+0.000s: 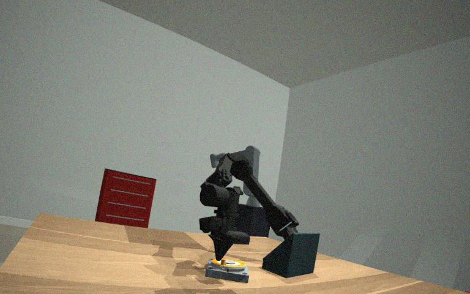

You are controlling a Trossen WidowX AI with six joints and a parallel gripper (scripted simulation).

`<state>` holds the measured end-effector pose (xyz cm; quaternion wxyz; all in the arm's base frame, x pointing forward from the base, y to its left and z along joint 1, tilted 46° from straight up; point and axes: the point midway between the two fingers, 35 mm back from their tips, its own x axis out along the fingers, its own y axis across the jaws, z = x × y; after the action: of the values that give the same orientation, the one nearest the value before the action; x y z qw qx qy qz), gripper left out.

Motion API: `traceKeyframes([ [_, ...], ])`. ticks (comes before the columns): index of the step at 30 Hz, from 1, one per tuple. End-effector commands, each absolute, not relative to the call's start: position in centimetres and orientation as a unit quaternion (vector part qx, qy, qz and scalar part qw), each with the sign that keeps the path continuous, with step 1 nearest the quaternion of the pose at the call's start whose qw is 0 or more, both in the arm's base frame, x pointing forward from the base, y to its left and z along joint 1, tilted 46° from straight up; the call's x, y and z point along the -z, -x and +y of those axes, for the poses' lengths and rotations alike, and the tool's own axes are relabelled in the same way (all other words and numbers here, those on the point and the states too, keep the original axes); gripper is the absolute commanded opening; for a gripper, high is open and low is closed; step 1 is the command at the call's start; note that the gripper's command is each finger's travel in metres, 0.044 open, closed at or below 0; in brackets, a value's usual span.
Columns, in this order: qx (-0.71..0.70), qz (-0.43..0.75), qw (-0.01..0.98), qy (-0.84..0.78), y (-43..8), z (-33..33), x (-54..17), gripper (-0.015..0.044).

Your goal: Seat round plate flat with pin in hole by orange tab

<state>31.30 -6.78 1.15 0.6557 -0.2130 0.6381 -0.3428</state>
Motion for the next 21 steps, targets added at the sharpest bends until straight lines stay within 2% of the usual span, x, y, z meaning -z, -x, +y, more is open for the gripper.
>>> traceKeyframes([
  [1,0.341,0.642,0.653,0.212,-31.0,-6.3,-0.5,0.0],
  [21,0.341,0.643,0.653,0.212,-30.3,-5.3,0.4,0.0],
])
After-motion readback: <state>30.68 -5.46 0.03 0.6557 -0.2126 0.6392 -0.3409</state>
